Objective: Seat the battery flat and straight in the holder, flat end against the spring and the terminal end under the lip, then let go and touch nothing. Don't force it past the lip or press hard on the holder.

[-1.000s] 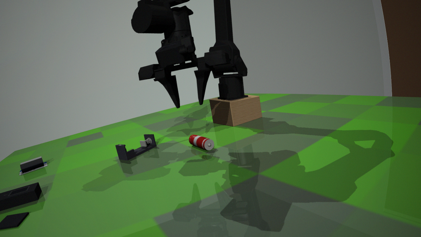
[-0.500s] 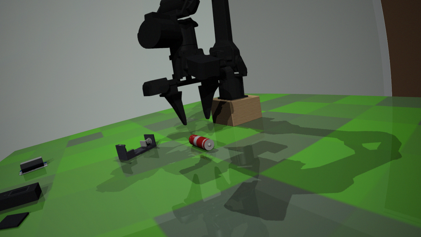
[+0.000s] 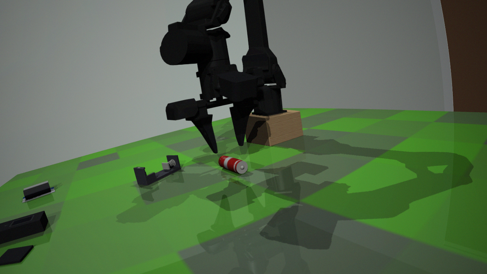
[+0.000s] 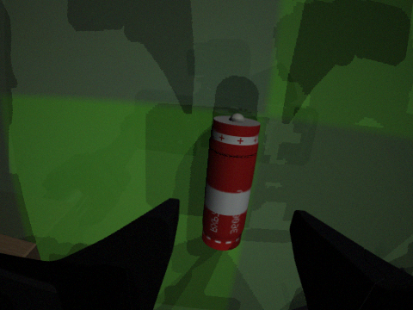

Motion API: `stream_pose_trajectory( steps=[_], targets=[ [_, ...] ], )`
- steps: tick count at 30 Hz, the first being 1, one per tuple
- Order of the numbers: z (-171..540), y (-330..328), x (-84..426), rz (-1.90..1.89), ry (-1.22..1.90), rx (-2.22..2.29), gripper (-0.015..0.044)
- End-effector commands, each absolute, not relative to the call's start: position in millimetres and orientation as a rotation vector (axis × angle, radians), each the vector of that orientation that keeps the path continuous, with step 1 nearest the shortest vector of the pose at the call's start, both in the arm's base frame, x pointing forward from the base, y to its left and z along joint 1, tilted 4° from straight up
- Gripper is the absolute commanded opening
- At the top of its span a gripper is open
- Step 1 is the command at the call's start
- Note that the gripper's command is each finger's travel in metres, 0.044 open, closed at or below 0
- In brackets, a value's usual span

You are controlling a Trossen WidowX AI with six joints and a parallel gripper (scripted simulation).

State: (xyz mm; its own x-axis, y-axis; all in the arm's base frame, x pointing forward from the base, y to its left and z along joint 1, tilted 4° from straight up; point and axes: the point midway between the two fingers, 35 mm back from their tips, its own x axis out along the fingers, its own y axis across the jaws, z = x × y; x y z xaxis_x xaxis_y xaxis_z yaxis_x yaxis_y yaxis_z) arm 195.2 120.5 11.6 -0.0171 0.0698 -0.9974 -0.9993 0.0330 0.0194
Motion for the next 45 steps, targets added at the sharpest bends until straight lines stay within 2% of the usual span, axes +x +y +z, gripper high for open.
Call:
stream_pose_trajectory(
  steps=[1, 21, 26, 31, 36, 45],
  targets=[
    [4, 121, 194, 1.237, 1.188, -1.126, 0.0238],
    [-26, 122, 192, 1.236, 1.187, -1.126, 0.0238],
    [-26, 122, 192, 1.236, 1.187, -1.126, 0.0107],
    [-26, 122, 192, 1.236, 1.187, -1.126, 0.0076],
    [-25, 122, 192, 1.236, 1.187, -1.126, 0.0076],
    [24, 119, 194, 1.236, 1.186, -1.126, 0.0076]
  ],
)
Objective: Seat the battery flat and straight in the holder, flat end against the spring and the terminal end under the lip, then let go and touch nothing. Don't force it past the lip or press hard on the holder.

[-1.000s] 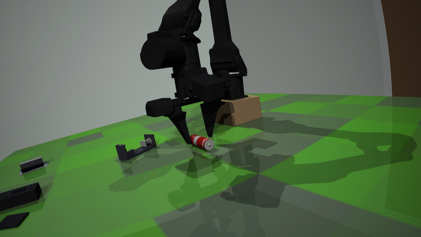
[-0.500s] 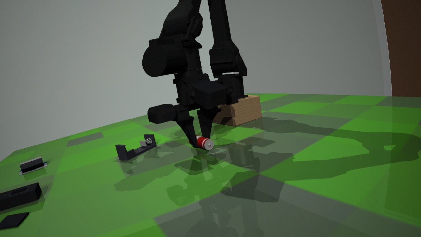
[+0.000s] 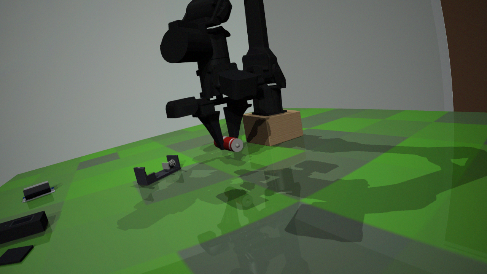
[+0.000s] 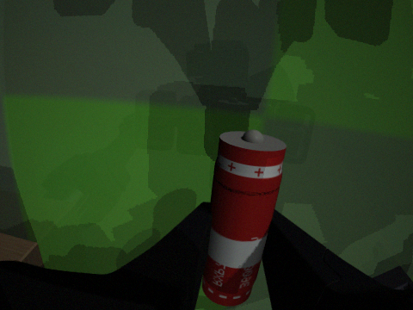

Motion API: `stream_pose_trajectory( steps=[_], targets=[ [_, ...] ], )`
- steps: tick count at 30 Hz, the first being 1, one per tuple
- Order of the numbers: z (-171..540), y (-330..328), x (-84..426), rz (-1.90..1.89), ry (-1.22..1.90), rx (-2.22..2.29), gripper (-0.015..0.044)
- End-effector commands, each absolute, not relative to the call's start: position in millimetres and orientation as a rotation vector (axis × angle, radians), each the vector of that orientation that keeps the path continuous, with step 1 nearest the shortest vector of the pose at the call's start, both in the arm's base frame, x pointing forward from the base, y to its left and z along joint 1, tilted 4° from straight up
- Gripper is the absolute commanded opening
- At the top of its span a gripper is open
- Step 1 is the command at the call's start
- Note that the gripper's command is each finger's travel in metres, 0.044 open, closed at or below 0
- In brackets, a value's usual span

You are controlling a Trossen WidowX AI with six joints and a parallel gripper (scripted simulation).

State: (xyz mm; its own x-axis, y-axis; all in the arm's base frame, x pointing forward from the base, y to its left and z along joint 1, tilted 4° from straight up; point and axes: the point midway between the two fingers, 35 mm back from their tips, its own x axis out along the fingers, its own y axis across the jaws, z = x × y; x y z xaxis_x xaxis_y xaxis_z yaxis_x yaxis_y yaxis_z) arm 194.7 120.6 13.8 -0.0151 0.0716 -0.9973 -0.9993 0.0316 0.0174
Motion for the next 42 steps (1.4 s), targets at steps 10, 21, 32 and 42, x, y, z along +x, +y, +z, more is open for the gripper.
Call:
stream_pose_trajectory(
  steps=[10, 21, 32, 42],
  targets=[
    [31, 90, 241, 0.944, 1.335, -0.853, 0.0076],
    [41, 24, 299, 0.495, 1.511, -0.418, 0.0076],
    [41, 6, 309, 0.392, 1.529, -0.318, 0.0076],
    [19, 9, 313, 0.406, 1.404, -0.286, 0.0076]
  ],
)
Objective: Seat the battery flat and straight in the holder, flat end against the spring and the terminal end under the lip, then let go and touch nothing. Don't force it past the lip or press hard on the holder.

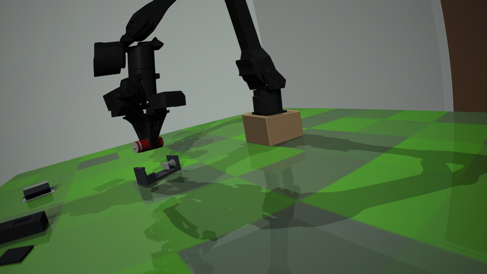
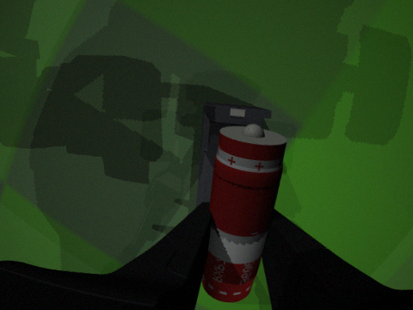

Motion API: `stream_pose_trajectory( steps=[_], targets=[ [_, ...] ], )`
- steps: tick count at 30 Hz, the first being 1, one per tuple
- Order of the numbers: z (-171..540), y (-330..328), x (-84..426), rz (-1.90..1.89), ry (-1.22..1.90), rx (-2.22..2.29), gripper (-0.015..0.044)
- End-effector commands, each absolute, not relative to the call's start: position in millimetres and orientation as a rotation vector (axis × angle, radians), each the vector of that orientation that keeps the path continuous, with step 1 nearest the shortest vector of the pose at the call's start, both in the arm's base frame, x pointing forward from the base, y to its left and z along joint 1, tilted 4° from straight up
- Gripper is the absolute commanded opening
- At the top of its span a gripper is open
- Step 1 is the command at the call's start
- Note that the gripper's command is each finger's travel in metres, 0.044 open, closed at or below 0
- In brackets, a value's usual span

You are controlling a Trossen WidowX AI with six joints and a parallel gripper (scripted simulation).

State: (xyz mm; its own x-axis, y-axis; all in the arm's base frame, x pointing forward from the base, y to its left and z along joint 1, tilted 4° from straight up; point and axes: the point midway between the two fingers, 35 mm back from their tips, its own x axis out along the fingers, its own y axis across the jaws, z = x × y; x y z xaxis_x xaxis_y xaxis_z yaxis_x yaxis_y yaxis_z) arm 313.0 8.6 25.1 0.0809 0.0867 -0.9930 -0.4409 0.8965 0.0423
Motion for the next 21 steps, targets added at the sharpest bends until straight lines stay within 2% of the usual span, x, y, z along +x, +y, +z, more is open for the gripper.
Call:
stream_pose_trajectory(
  steps=[1, 21],
  targets=[
    [17, 10, 313, 0.407, 1.391, -0.283, 0.0076],
    [-3, 11, 313, 0.426, 1.233, -0.245, 0.0076]
  ],
)
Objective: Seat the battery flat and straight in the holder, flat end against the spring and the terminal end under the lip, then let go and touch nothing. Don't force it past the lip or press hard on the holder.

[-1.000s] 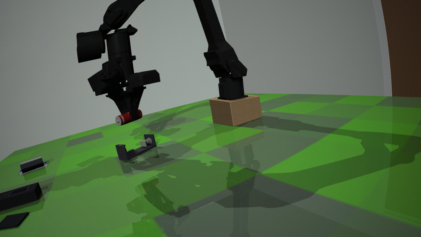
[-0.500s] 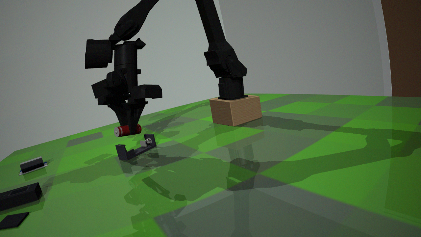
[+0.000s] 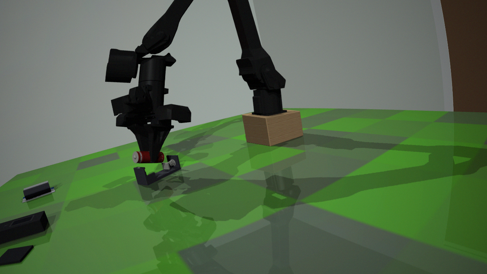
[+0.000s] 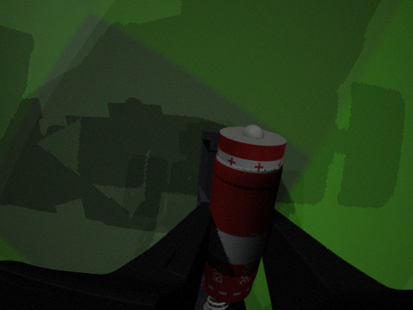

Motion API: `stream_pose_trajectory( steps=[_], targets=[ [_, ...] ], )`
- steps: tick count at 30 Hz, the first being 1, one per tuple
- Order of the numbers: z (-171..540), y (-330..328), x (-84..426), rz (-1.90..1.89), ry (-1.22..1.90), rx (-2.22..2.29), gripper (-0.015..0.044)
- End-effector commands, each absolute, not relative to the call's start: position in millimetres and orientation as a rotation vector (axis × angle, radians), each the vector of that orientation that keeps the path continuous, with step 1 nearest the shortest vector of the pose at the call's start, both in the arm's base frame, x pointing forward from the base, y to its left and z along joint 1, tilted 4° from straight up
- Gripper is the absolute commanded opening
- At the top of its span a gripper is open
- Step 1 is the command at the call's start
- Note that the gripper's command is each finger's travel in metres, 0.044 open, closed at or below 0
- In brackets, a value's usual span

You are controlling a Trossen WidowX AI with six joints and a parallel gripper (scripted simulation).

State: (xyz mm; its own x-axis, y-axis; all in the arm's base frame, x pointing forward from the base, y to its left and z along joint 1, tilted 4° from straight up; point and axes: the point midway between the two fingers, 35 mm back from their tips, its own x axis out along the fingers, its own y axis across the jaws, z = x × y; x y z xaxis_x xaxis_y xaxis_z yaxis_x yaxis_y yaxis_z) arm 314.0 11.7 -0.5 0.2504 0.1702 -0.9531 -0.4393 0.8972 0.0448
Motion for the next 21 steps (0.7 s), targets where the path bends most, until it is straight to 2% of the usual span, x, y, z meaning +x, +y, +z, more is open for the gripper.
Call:
stream_pose_trajectory(
  steps=[1, 21],
  targets=[
    [-3.5, 11.1, 312.7, 0.426, 1.226, -0.243, 0.0076],
    [-13.2, 9.0, 307.9, 0.436, 1.093, -0.207, 0.0076]
  ],
)
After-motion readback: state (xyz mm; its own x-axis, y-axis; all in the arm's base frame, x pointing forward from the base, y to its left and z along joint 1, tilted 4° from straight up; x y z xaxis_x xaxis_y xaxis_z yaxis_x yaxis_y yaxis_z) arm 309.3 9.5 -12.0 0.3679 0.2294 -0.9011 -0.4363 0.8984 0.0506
